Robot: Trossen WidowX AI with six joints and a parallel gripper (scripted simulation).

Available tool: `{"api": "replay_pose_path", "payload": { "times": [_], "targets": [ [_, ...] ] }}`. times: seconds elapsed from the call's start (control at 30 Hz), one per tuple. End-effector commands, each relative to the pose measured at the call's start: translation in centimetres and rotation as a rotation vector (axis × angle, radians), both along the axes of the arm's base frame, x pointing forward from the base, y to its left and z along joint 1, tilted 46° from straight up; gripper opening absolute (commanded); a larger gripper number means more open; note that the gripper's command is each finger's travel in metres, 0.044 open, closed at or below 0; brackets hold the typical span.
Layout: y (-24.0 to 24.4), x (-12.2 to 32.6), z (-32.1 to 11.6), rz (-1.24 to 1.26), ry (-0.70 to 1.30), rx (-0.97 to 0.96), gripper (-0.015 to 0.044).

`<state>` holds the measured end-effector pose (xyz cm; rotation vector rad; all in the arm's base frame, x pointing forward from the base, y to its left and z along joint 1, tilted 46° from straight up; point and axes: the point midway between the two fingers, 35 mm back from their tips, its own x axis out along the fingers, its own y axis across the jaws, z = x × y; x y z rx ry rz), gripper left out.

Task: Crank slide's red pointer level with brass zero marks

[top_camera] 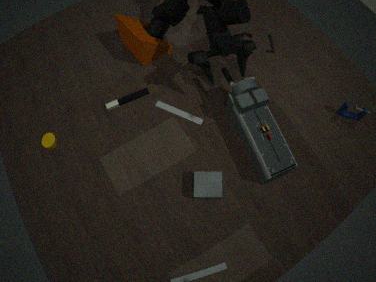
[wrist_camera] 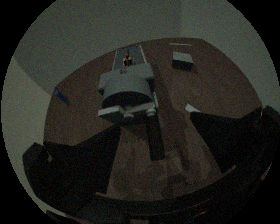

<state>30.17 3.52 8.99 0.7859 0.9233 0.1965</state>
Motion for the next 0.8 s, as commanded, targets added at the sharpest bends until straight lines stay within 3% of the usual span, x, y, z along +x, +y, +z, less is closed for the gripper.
{"api": "replay_pose_path", "payload": {
  "times": [0.0, 0.77],
  "targets": [
    [-1.1, 0.3, 1.6, 0.004, -0.015, 0.001, 0.0440],
    [-7.2, 2.4, 7.2, 0.036, -0.028, -0.012, 0.0440]
  ]
}}
